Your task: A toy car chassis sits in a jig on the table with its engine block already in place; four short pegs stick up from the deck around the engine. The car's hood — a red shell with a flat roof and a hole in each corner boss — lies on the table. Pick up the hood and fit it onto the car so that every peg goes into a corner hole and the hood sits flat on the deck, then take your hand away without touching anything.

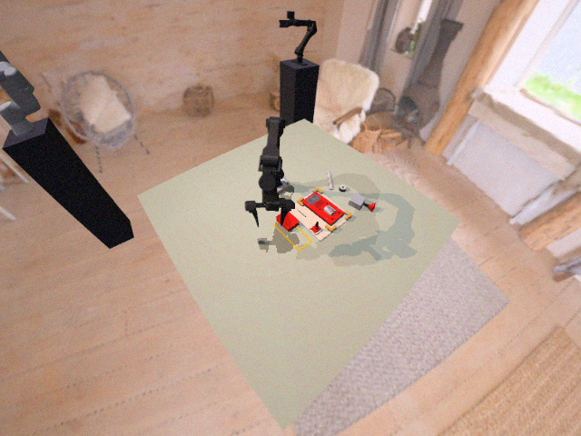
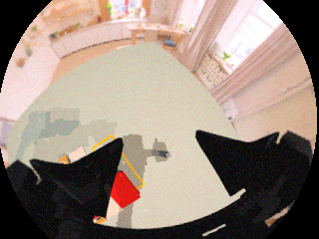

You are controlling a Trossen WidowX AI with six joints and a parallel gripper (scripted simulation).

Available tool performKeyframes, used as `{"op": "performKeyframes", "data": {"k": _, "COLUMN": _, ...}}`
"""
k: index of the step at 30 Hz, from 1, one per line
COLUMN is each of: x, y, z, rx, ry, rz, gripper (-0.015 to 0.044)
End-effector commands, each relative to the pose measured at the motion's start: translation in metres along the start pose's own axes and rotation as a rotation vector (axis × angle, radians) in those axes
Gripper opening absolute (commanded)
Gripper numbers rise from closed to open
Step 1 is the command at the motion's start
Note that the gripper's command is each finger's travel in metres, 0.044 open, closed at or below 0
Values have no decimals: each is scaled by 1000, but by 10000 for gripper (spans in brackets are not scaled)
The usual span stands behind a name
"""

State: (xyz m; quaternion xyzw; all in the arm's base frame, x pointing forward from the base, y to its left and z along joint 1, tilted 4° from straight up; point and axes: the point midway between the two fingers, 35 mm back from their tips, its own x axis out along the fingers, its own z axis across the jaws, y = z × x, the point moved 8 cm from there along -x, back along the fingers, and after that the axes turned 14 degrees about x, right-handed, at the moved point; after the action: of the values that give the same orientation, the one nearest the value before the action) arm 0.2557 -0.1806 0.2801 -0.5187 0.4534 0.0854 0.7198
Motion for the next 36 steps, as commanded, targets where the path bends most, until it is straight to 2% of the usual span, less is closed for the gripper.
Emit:
{"op": "performKeyframes", "data": {"k": 1, "x": 10, "y": 19, "z": 15, "rx": -78, "ry": -23, "rz": 117, "gripper": 440}}
{"op": "performKeyframes", "data": {"k": 16, "x": 14, "y": 111, "z": 71, "rx": -476, "ry": -143, "rz": 621, "gripper": 440}}
{"op": "performKeyframes", "data": {"k": 36, "x": 18, "y": 118, "z": 68, "rx": -481, "ry": -144, "rz": 627, "gripper": 440}}
